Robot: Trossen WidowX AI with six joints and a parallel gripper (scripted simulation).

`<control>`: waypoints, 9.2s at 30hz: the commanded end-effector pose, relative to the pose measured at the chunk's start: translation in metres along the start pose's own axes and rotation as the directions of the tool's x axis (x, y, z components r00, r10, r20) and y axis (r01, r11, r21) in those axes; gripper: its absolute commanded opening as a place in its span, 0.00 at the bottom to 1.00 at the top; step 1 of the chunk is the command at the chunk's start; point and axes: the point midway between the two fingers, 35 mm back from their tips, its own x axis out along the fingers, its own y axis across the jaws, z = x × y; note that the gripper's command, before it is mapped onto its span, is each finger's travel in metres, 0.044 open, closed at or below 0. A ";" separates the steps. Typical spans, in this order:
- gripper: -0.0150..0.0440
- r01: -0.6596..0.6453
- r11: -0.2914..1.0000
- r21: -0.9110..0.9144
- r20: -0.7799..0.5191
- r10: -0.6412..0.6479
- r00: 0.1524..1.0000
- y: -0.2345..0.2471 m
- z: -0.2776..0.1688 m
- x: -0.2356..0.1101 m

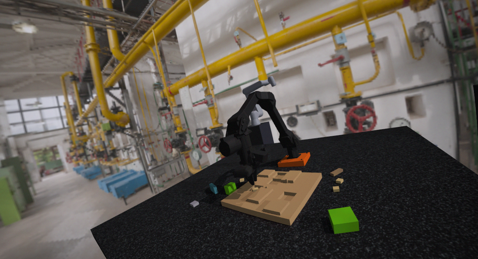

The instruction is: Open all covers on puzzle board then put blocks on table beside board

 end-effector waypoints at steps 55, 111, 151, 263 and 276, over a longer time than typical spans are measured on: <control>0.50 0.022 0.952 -0.304 -0.003 -0.024 1.000 -0.002 -0.002 -0.002; 0.39 0.024 0.954 -0.299 -0.008 -0.027 1.000 -0.004 -0.001 0.028; 0.39 0.022 0.952 -0.304 -0.003 -0.024 1.000 -0.003 -0.001 -0.018; 0.39 0.004 0.953 -0.304 -0.013 -0.008 1.000 0.177 -0.105 -0.014; 0.39 0.004 0.953 -0.304 -0.013 -0.008 1.000 0.177 -0.105 0.007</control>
